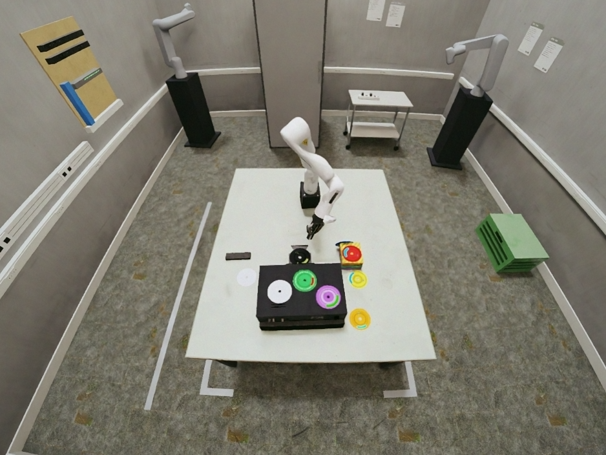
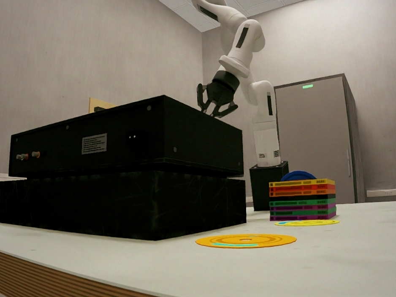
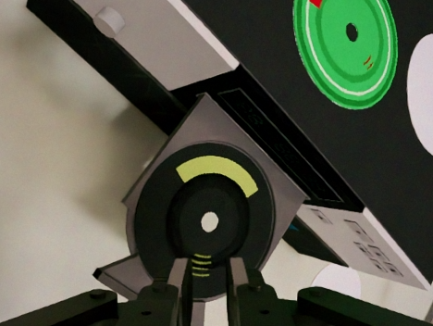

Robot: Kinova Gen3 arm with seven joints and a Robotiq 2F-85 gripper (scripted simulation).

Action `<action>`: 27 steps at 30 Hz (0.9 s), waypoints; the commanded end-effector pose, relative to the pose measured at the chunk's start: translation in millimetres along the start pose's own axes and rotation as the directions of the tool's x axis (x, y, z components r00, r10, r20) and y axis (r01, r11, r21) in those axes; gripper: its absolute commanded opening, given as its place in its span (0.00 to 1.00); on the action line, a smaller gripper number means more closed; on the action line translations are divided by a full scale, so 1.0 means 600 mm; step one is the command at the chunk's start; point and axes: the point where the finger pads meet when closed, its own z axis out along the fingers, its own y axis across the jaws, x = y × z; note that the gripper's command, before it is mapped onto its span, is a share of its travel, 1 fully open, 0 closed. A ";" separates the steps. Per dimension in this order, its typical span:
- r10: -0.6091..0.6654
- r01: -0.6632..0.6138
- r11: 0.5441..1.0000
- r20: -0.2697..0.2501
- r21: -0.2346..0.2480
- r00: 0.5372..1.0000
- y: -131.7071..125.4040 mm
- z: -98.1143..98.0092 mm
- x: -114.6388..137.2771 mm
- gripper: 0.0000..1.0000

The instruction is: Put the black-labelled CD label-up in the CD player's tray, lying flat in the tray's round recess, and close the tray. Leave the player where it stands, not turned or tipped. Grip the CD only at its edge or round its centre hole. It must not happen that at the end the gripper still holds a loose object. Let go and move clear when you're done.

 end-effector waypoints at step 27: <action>0.030 -0.030 0.999 -0.006 0.014 1.000 -0.001 0.002 -0.005 0.10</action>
